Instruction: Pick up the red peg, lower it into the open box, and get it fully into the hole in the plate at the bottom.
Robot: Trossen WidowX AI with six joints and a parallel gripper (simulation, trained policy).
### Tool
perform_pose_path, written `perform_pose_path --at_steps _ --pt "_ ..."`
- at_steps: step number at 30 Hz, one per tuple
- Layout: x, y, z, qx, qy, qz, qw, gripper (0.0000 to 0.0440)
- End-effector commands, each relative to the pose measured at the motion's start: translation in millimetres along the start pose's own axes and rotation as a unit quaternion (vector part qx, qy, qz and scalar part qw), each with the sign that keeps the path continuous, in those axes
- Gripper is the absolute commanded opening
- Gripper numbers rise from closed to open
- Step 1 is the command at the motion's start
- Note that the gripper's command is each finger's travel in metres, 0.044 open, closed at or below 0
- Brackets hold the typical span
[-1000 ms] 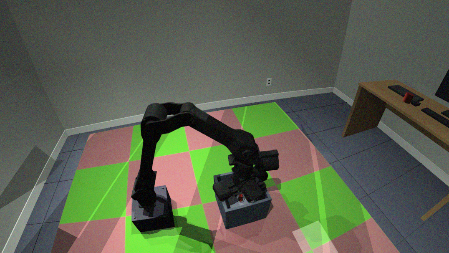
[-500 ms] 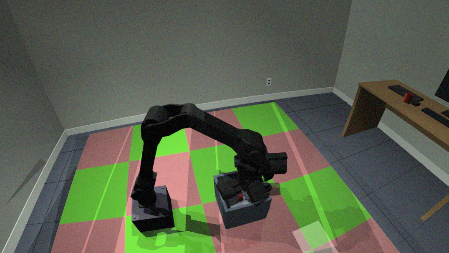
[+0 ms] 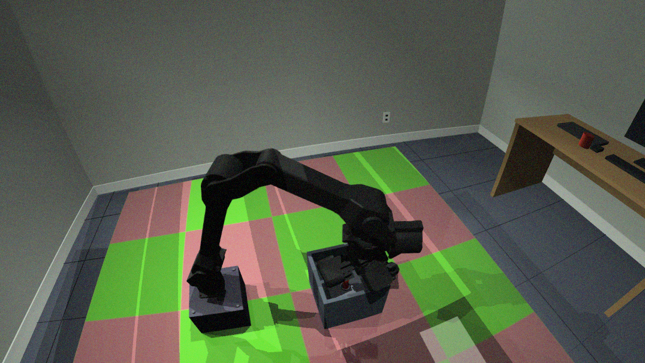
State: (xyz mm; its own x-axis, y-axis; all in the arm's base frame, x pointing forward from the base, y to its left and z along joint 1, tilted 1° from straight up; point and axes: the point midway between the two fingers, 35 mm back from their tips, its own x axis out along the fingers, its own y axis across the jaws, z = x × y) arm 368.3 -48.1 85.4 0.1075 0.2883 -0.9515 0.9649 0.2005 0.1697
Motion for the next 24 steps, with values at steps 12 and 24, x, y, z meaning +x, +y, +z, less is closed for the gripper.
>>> perform_pose_path --at_steps 12,24 --pt "-23.6 19.3 15.7 -0.023 0.006 0.053 0.998 0.0137" --pt "-41.7 38.7 29.6 -0.057 0.009 0.101 0.993 0.0106"
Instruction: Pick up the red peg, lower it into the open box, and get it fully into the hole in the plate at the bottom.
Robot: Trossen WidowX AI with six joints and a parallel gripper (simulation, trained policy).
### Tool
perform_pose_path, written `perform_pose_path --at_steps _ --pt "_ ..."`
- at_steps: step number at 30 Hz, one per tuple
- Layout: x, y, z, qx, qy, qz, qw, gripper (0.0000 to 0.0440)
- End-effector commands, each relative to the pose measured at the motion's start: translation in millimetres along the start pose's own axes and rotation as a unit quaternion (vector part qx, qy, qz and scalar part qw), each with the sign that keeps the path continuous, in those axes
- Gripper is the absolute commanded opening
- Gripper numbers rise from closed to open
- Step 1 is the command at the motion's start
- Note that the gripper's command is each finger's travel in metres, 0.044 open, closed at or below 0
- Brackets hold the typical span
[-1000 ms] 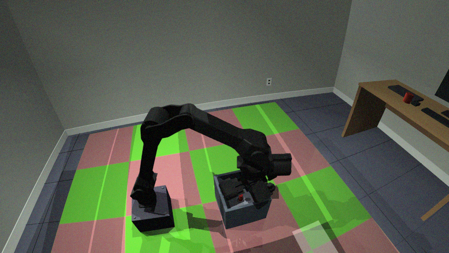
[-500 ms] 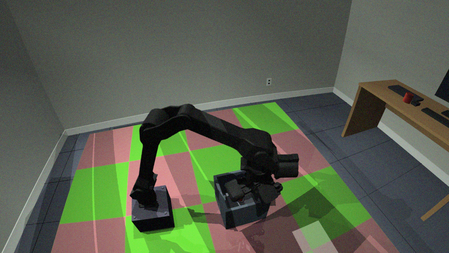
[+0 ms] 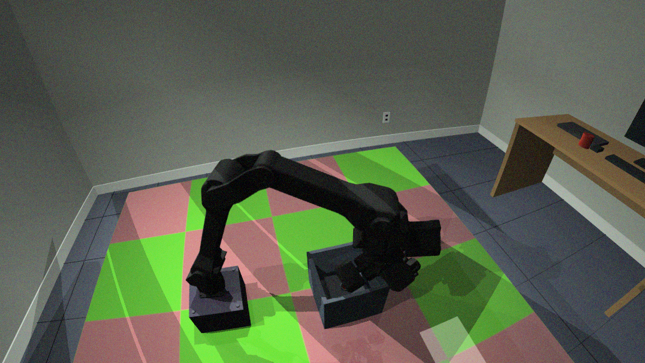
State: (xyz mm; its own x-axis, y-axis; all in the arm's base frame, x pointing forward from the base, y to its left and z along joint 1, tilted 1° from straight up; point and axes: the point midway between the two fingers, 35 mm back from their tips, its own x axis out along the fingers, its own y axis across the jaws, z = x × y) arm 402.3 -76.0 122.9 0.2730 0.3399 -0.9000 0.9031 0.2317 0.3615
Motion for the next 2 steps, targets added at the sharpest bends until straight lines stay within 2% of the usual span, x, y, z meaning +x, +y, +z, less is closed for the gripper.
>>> perform_pose_path --at_steps 1,2 --pt "-1.9 6.8 7.1 -0.013 0.002 0.015 1.0 0.0105" --pt "-3.0 8.8 8.8 -0.017 0.002 0.02 1.0 0.0103"
